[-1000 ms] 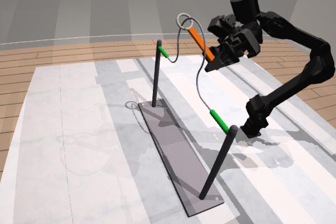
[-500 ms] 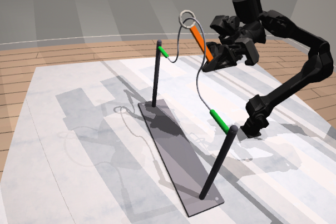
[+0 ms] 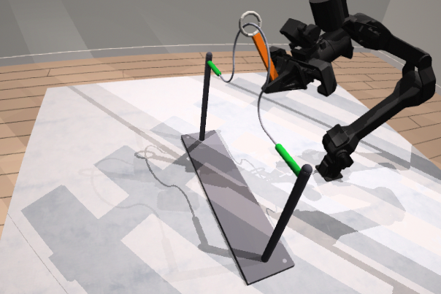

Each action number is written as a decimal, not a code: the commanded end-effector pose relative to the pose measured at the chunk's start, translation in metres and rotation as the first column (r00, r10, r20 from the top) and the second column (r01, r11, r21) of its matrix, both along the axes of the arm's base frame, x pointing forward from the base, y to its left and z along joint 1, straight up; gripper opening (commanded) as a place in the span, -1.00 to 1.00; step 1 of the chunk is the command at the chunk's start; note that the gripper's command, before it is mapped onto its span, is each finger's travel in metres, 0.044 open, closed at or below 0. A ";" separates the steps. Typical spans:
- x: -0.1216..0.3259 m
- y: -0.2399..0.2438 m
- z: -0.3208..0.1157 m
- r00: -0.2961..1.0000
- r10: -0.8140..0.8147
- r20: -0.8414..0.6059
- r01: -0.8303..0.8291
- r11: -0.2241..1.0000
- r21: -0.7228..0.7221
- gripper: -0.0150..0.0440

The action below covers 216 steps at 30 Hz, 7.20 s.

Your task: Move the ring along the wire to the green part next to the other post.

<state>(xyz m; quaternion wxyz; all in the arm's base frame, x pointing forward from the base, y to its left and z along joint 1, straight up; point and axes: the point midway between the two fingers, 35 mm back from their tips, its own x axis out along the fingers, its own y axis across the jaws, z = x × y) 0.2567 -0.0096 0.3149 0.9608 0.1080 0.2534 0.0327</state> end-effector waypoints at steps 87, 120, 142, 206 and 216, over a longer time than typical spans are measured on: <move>0.002 -0.048 0.022 0.994 0.016 0.110 0.106 0.160 -0.981 -1.00; 0.002 -0.052 0.038 0.990 0.058 0.127 0.138 -0.268 -0.953 -1.00; 0.001 -0.052 0.045 0.989 0.081 0.126 0.149 -0.467 -0.872 -1.00; 0.003 -0.048 -0.070 0.992 -0.001 0.124 0.122 0.165 -0.979 -1.00; 0.003 -0.032 -0.096 0.994 -0.022 0.111 0.111 0.362 -0.925 -1.00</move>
